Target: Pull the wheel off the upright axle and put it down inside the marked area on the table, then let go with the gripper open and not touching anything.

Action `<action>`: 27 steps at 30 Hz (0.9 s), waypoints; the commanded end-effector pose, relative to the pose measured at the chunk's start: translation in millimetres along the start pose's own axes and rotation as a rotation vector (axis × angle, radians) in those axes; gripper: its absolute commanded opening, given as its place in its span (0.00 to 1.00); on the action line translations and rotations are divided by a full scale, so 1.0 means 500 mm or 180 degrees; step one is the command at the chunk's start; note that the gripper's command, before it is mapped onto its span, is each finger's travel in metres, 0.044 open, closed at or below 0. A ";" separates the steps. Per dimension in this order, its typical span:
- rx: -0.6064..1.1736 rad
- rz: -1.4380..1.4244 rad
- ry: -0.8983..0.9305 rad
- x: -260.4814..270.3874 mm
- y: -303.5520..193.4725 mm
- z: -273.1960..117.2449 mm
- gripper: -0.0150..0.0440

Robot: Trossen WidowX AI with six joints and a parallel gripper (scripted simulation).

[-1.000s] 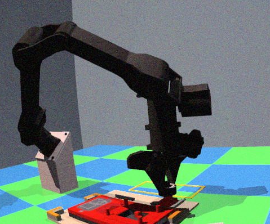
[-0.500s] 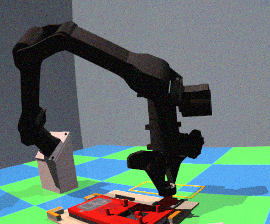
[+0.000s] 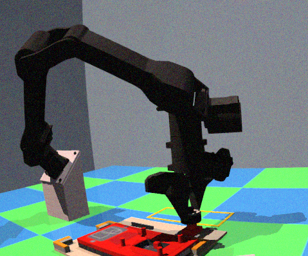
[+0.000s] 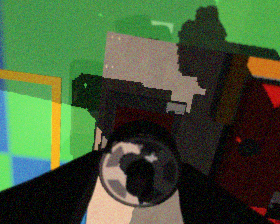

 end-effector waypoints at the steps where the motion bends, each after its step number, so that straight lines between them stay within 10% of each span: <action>1: -0.0042 -0.0043 0.0012 0.004 -0.003 -0.024 0.25; 27: -0.0052 -0.0046 0.0014 0.004 -0.004 -0.041 0.25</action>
Point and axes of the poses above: the point midway between the two fingers, 35 mm back from their tips, its own z axis out along the fingers, its own x axis across the jaws, y = z × x, the point moved 6 cm from there along -z, back along the fingers, and after that the axes turned 11 degrees about z, right-handed, at the moved point
